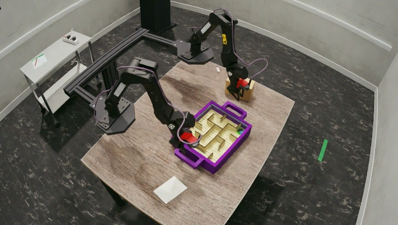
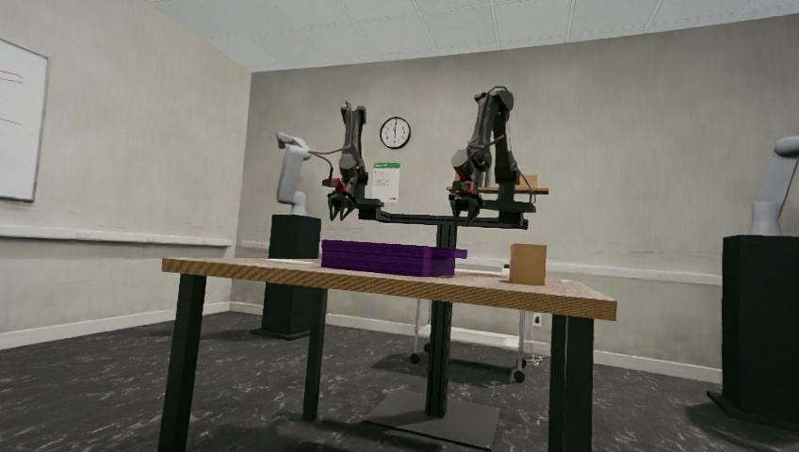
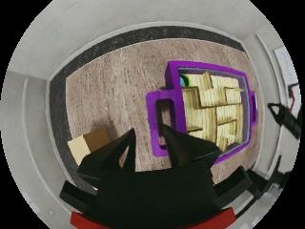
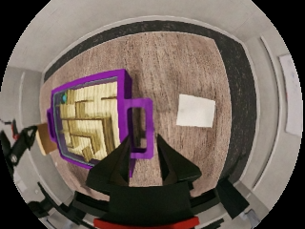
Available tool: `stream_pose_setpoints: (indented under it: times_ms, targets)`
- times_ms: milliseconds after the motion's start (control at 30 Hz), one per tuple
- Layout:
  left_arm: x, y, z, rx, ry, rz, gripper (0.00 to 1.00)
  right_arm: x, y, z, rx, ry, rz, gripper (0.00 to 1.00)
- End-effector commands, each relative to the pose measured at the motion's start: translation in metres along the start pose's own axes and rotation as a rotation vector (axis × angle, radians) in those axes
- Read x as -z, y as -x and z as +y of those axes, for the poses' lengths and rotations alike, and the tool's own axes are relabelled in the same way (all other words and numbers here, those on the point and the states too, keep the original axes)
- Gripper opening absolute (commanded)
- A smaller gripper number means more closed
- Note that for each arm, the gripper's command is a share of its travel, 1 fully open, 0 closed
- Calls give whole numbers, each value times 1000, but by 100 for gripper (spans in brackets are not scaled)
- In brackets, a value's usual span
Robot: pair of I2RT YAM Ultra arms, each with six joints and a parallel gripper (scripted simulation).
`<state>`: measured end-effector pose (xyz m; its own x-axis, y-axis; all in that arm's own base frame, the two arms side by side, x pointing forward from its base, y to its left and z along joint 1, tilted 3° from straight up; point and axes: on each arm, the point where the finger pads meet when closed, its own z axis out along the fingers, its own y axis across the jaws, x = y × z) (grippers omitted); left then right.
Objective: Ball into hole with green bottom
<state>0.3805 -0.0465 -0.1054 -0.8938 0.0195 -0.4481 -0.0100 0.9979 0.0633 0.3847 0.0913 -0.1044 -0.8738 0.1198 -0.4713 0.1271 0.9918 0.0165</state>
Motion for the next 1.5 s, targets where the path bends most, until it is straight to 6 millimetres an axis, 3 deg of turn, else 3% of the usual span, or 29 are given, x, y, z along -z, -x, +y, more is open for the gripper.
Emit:
stream_pose_setpoints:
  times_ms: [0,67,167,267,333,567,633,700,733,900,1200,1267,1300,1467]
  targets:
    - [26,52,-1,10,-29,-114,39,27,57,12,4,61,-115,39]
    - [40,68,1,13,-39,-149,39,41,74,12,11,79,-147,39]
    - [45,72,1,11,-43,-156,39,46,79,11,17,84,-153,39]
    - [70,98,6,23,-51,-228,39,72,107,8,11,105,-222,39]
    - [90,121,10,31,-58,-293,39,93,134,7,8,122,-292,39]
    - [160,175,23,44,-76,-474,39,164,189,-5,17,158,-464,39]
    - [182,187,27,46,-79,-525,39,186,203,-10,21,165,-515,39]
    - [182,187,27,46,-79,-525,39,186,203,-10,21,165,-515,39]
    - [191,192,29,46,-80,-544,39,195,208,-12,25,166,-535,39]
    - [254,219,42,53,-80,-690,39,262,241,-26,31,174,-691,39]
    - [364,238,63,48,-73,-913,39,370,259,-54,70,160,-908,39]
    - [364,238,63,48,-73,-913,39,370,259,-54,70,160,-908,39]
    - [373,238,65,47,-70,-931,39,380,260,-57,75,156,-927,39]
    - [444,237,76,43,-55,-1076,39,453,260,-73,96,131,-1081,39]
